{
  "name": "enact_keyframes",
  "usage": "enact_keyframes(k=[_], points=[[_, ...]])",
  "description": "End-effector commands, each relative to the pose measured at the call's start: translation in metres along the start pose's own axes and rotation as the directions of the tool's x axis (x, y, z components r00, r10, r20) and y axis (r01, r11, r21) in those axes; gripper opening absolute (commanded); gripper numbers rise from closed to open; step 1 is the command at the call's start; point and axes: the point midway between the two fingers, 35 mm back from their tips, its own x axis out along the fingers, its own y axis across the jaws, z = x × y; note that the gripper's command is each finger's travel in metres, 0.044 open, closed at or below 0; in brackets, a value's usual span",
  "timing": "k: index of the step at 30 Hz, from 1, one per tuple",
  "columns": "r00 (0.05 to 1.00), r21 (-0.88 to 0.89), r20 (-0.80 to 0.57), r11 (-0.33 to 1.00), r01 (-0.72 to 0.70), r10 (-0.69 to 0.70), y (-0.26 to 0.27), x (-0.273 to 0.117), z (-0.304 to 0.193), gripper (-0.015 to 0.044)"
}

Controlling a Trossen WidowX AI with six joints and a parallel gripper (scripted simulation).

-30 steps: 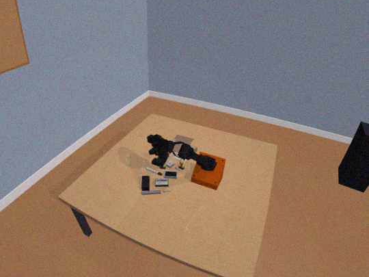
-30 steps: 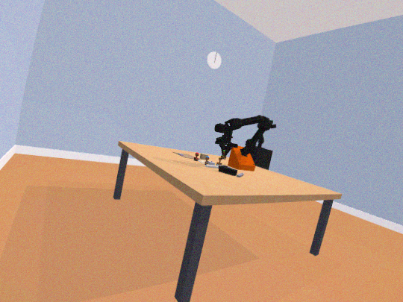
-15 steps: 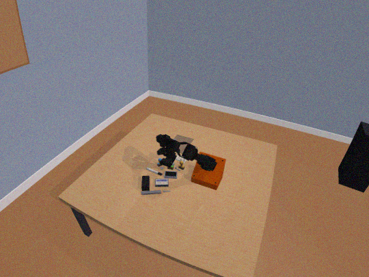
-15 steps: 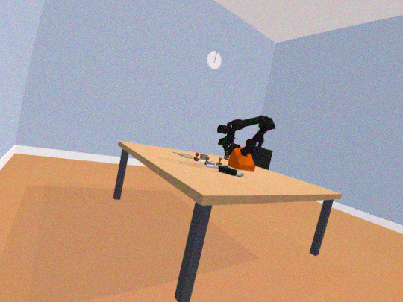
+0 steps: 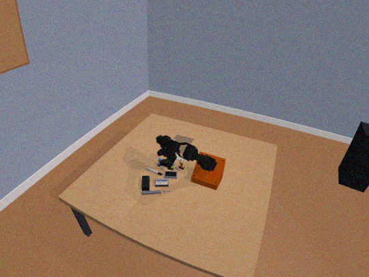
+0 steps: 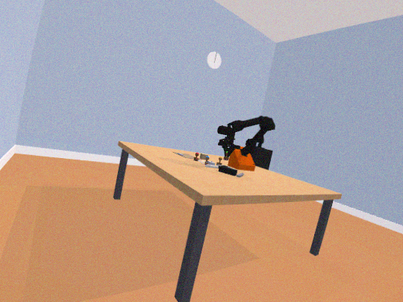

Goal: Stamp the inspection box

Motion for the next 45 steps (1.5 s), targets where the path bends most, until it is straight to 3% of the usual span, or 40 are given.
enact_keyframes(k=[1,45], points=[[1.0,0.004,-0.002,1.0,0.002,-0.002,-0.001,0.003,0.0,0.0],[1.0,0.003,-0.002,1.0,0.0,0.0,-0.002,0.032,0.0,0.0]])
